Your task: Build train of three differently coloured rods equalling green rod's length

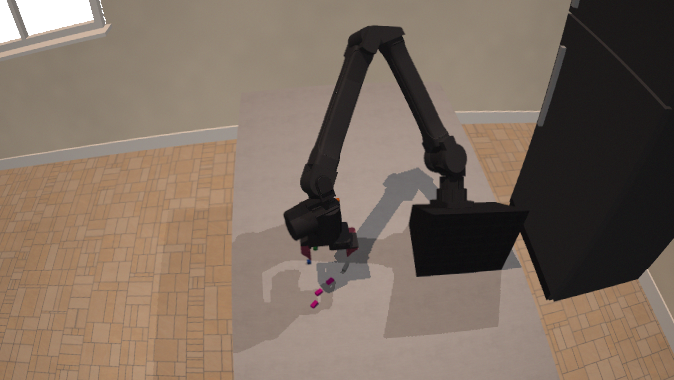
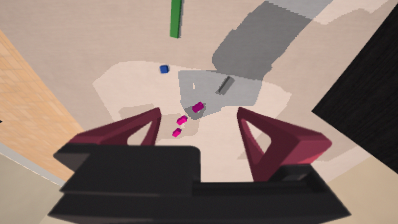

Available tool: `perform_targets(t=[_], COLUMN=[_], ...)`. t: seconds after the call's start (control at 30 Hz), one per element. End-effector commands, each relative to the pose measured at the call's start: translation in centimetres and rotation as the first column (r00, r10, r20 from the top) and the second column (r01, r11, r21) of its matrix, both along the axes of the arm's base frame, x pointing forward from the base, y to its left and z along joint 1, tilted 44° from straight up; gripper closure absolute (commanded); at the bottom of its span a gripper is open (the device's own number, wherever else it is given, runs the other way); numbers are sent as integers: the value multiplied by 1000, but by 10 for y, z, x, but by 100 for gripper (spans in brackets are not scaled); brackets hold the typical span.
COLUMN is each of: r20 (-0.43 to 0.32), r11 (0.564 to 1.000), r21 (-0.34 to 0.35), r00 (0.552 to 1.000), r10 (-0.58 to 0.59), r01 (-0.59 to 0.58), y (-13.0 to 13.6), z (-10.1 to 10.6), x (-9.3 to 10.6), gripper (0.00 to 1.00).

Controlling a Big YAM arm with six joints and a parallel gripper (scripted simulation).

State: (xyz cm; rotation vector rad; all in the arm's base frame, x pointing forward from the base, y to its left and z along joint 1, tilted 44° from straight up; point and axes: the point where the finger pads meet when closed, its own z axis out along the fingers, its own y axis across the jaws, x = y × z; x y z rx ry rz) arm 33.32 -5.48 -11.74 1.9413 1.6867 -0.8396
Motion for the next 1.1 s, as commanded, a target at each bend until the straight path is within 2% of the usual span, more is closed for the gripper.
perform_targets(t=[0.0, 0.23, 0.43, 0.57, 0.63, 0.67, 0.7, 0.73, 0.77, 0.83, 0.87, 0.97, 1.0, 1.03, 1.07], r20=[40, 40, 10, -78, -130, -114, -160, -160, -210, -195, -248, -245, -288, -284, -332], r11=[1000, 1000, 999, 994, 983, 983, 974, 974, 962, 962, 947, 947, 929, 929, 907], r21=[-1, 0, 7, 28, 51, 53, 67, 69, 87, 86, 108, 109, 133, 133, 162], r00=[999, 999, 999, 991, 974, 977, 961, 961, 939, 942, 914, 915, 883, 885, 844], r10=[18, 18, 39, 110, 183, 183, 226, 225, 271, 272, 320, 320, 370, 370, 421], r01=[-18, -18, -39, -108, -178, -178, -217, -217, -258, -259, -302, -302, -346, -346, -388], y=[11, 11, 4, -8, -10, -9, -12, -12, -15, -14, -18, -17, -20, -20, -23], z=[8, 8, 10, 14, 18, 19, 20, 20, 21, 22, 23, 24, 26, 27, 29], x=[11, 11, 12, 6, 11, 20, 14, 14, 7, 15, 7, 9, 7, 10, 6], gripper=[0, 0, 0, 0, 0, 0, 0, 0, 0, 0, 0, 0, 0, 0, 0])
